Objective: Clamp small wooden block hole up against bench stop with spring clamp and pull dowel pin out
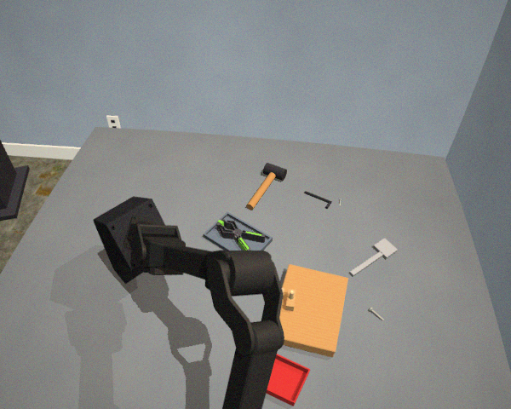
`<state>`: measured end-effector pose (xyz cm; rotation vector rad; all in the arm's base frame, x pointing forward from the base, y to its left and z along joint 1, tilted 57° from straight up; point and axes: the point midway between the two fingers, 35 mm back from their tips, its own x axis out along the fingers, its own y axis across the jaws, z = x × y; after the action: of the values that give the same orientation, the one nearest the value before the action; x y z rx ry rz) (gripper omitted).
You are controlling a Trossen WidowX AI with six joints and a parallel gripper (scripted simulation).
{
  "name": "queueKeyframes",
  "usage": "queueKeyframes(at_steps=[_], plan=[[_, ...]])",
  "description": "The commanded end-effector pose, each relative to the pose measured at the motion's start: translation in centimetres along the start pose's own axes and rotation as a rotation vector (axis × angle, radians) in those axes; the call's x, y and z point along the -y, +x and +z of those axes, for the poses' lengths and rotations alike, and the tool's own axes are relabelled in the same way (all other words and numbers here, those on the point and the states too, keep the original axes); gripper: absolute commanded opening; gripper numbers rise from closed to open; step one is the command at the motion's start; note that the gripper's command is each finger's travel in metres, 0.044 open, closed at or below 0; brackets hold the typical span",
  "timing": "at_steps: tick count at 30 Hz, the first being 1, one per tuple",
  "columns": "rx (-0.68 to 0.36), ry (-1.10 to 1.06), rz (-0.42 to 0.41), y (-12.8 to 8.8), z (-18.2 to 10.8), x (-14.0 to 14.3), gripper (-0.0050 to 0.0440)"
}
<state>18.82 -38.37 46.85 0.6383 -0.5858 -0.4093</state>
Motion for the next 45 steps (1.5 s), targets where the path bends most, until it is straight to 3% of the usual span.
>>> queueKeyframes(at_steps=[1, 45], plan=[[0.001, -0.005, 0.011, 0.2, -0.4, -1.1, 0.044], [-0.069, 0.049, 0.045, 2.8, -6.4, -5.7, 0.044]])
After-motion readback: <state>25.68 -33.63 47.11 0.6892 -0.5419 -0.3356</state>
